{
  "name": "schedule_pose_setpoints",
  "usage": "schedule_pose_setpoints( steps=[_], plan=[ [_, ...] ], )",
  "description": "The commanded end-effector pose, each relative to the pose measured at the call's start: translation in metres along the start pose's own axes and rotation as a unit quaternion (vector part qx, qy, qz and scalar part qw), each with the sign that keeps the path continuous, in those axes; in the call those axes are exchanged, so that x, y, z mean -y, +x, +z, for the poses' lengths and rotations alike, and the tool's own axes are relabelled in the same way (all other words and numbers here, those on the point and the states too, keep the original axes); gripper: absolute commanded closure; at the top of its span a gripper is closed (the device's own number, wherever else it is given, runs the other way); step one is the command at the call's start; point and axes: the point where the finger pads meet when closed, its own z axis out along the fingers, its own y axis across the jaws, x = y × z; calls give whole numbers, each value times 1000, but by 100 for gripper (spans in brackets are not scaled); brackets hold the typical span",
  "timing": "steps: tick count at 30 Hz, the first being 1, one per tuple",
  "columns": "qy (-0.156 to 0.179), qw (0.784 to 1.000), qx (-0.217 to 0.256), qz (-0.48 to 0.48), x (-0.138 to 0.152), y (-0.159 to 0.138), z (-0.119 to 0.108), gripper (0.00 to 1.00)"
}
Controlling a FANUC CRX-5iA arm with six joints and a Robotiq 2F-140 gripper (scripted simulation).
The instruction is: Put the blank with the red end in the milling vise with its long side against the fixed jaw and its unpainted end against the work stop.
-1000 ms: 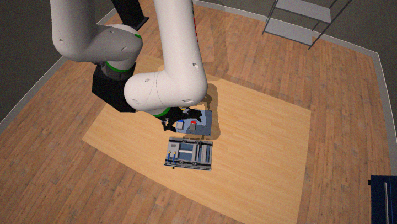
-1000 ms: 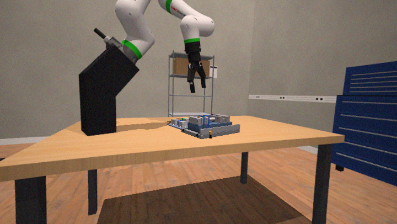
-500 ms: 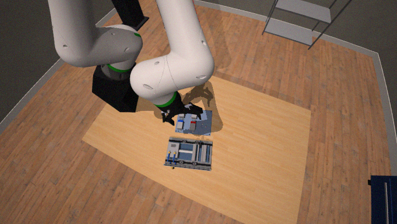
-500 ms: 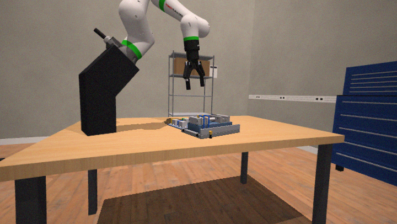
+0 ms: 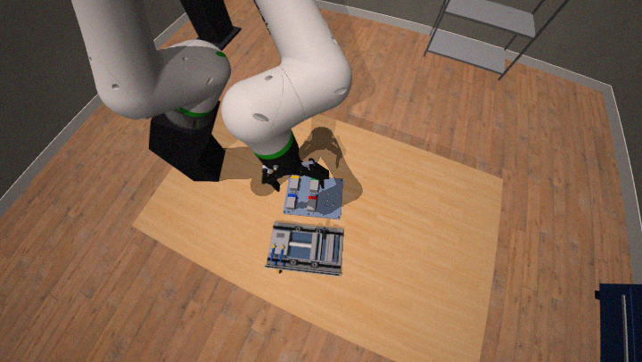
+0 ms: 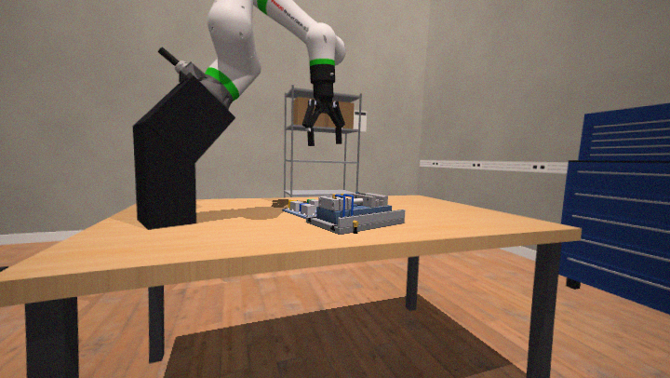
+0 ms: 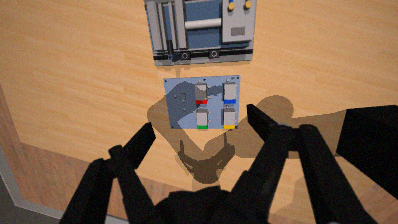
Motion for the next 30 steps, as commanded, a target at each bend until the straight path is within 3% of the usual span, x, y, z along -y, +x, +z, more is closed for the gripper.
schedule_pose_setpoints(
  steps=[1, 9, 11, 12, 26, 30],
  plan=[
    [-20, 1000, -5, 22, 0, -9, -5, 0],
    [-55, 996, -10, 67, -2, -27, -15, 0],
    [-55, 996, -10, 67, -2, -27, -15, 0],
    [-36, 998, 4, 55, -1, -24, -14, 0],
    [-55, 996, -10, 67, -5, -69, -38, 0],
    [-48, 997, 5, 65, -4, -65, -36, 0]
  ],
)
